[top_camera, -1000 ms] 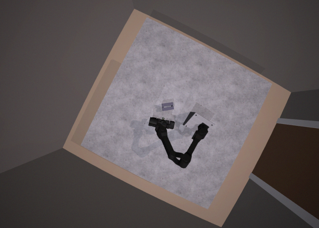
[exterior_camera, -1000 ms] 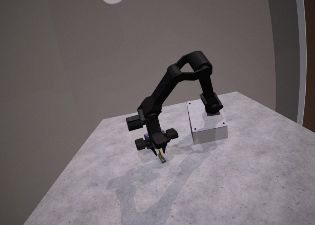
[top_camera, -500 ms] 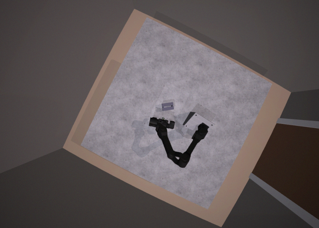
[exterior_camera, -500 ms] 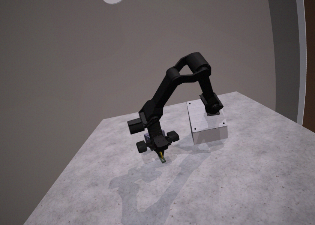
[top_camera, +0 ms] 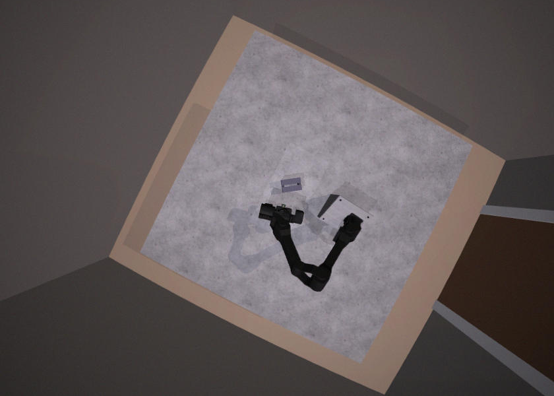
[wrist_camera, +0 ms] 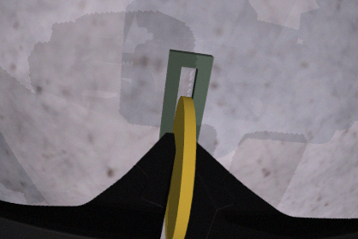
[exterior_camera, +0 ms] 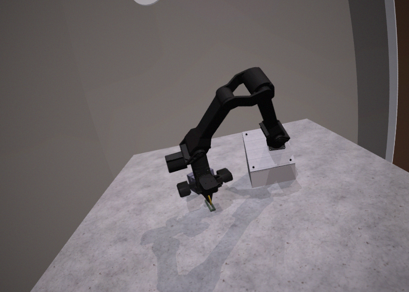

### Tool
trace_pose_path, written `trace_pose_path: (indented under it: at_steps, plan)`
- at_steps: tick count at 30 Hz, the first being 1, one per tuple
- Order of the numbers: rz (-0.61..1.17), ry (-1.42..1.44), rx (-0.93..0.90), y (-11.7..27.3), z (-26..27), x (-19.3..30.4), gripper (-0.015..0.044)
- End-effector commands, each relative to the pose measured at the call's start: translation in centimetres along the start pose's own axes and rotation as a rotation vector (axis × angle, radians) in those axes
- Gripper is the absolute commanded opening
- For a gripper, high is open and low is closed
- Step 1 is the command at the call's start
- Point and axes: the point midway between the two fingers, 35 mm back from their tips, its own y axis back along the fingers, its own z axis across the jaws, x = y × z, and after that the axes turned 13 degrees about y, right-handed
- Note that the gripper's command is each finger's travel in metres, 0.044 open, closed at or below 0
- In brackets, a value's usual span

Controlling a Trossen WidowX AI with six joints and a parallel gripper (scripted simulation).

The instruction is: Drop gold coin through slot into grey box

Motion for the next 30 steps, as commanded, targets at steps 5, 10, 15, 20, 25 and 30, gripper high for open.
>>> trace_pose_path:
  at_steps: [5,10,15,20,25,30]
  plan:
    - [0.007,0.003,0.005,2.0,-0.4,0.3,0.0000]
    - [0.008,0.003,0.005,3.3,-0.4,0.3,0.0000]
    - [0.009,0.003,0.004,4.5,-0.4,0.4,0.0000]
    - [0.009,0.003,0.004,5.8,-0.4,0.3,0.0000]
    - [0.008,0.003,0.004,7.1,-0.3,0.2,0.0000]
    - [0.007,0.003,0.005,8.3,-0.2,0.1,0.0000]
